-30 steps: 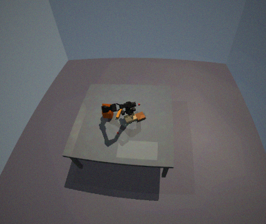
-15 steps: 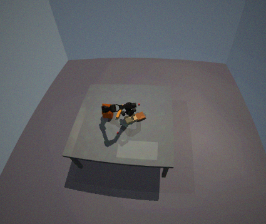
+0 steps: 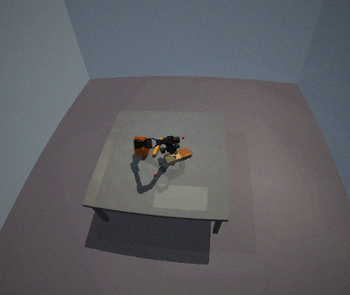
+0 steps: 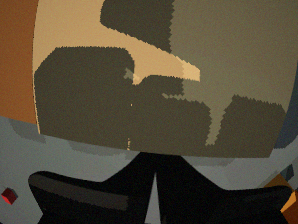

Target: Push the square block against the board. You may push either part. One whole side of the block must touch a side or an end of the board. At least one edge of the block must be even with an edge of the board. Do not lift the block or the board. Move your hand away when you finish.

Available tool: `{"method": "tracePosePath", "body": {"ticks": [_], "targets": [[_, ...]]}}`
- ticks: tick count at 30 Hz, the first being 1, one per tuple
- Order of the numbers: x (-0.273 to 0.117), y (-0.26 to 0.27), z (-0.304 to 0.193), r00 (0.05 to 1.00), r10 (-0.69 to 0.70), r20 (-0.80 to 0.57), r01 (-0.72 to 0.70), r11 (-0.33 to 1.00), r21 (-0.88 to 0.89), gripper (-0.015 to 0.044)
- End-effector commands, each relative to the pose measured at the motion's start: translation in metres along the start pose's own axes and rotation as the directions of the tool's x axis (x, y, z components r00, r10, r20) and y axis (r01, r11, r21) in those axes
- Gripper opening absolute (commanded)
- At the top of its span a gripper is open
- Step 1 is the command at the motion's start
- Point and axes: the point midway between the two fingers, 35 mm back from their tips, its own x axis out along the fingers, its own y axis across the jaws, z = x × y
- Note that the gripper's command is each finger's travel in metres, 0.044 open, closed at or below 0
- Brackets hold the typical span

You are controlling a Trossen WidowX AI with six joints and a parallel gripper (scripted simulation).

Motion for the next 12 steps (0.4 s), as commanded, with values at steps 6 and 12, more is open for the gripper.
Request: {"method": "tracePosePath", "body": {"ticks": [6, 12], "targets": [[-0.0004, -0.0001, 0.0097, 1.0, 0.001, 0.007, -0.001, 1.0, 0.01, 0.0], [-0.0005, 0.0007, 0.0016, 1.0, 0.002, 0.006, -0.002, 1.0, 0.01, 0.0]]}}
